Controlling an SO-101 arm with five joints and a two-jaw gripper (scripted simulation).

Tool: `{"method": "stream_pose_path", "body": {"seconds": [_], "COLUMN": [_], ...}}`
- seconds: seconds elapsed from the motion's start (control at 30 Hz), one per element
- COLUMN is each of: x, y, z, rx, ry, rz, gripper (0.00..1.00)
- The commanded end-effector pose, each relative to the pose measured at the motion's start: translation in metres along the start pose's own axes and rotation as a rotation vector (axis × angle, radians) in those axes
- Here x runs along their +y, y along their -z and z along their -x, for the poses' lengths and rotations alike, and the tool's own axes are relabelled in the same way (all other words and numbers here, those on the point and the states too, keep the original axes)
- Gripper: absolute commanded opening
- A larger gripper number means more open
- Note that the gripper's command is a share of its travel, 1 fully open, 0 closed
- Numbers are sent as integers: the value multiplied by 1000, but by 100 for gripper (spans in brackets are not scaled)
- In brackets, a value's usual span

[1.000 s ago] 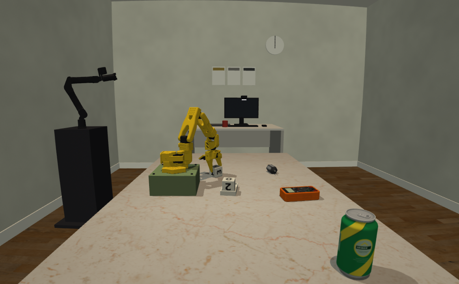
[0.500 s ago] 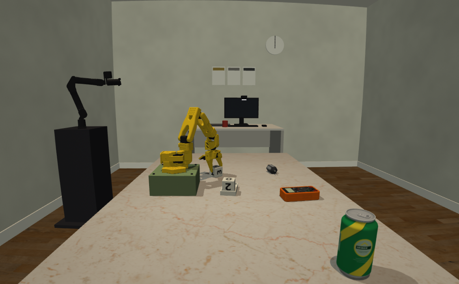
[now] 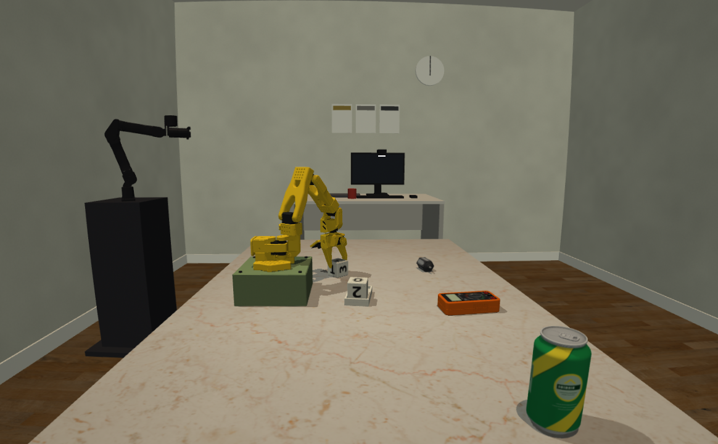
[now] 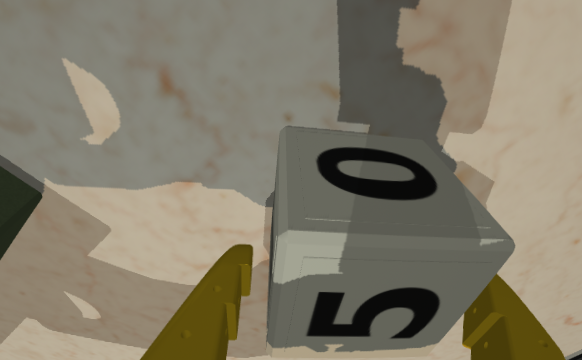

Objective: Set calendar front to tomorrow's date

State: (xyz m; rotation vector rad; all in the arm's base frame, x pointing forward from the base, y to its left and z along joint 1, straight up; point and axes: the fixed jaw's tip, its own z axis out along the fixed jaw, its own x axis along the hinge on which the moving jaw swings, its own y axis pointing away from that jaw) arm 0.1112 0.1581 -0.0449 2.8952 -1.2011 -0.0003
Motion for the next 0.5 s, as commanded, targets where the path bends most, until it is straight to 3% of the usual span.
{"method": "stream_pose_path", "body": {"seconds": [0.0, 0.47], "x": [-3, -1], "y": [15, 51], "z": [2, 2], "rx": [-4, -4], "ry": [10, 10], "rz": [-16, -16], "gripper": [36, 36]}}
